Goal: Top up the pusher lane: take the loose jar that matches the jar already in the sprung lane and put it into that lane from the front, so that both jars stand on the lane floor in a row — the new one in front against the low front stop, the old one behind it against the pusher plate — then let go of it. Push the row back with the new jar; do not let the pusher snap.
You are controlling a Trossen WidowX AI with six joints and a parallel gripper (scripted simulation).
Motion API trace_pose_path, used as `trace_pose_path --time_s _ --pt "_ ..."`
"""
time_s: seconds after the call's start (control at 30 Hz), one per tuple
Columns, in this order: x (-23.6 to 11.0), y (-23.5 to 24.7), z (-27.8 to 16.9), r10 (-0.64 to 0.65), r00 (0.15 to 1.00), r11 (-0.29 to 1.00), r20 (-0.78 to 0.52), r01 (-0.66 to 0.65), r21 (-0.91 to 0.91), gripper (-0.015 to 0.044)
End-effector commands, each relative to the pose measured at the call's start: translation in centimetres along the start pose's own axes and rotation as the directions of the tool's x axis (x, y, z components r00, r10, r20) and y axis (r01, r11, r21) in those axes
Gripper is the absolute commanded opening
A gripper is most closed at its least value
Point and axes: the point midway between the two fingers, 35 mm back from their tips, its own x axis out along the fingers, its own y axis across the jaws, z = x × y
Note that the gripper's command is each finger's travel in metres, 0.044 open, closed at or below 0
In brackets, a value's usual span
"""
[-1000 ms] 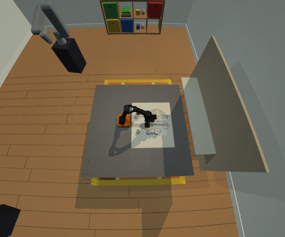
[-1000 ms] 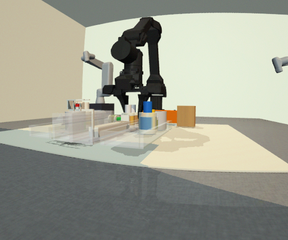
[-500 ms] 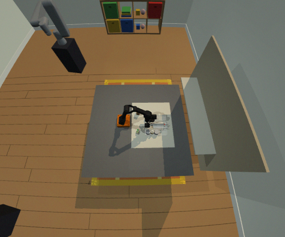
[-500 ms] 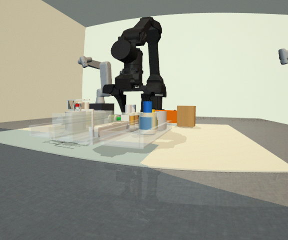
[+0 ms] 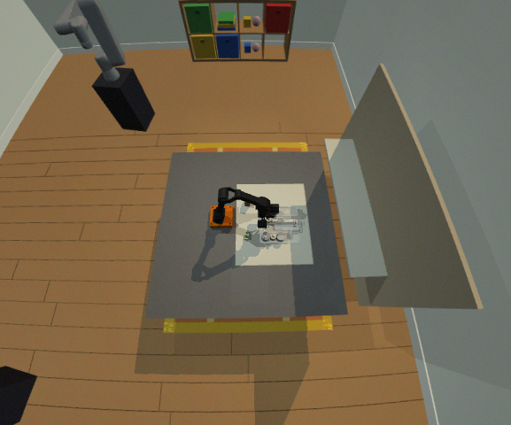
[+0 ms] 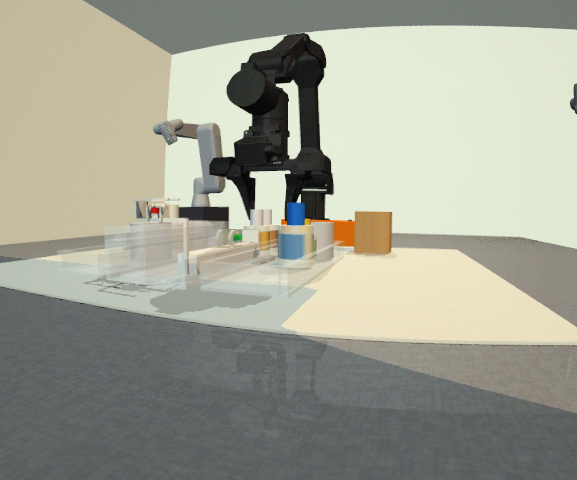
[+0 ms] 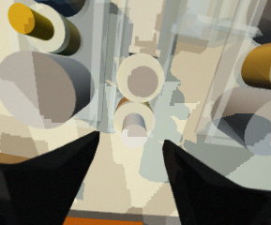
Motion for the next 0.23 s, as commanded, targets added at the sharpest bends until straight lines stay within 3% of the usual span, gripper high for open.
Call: trace_pose_path --time_s 0.0,0.2 --pt "0.0 0.0 -1.2 0.001 1.0 1.0 -0.002 -0.001 0.002 0.0277" --pt "-0.1 0.0 -3.3 0.001 1.0 1.0 -0.003 -0.001 0.002 0.0277"
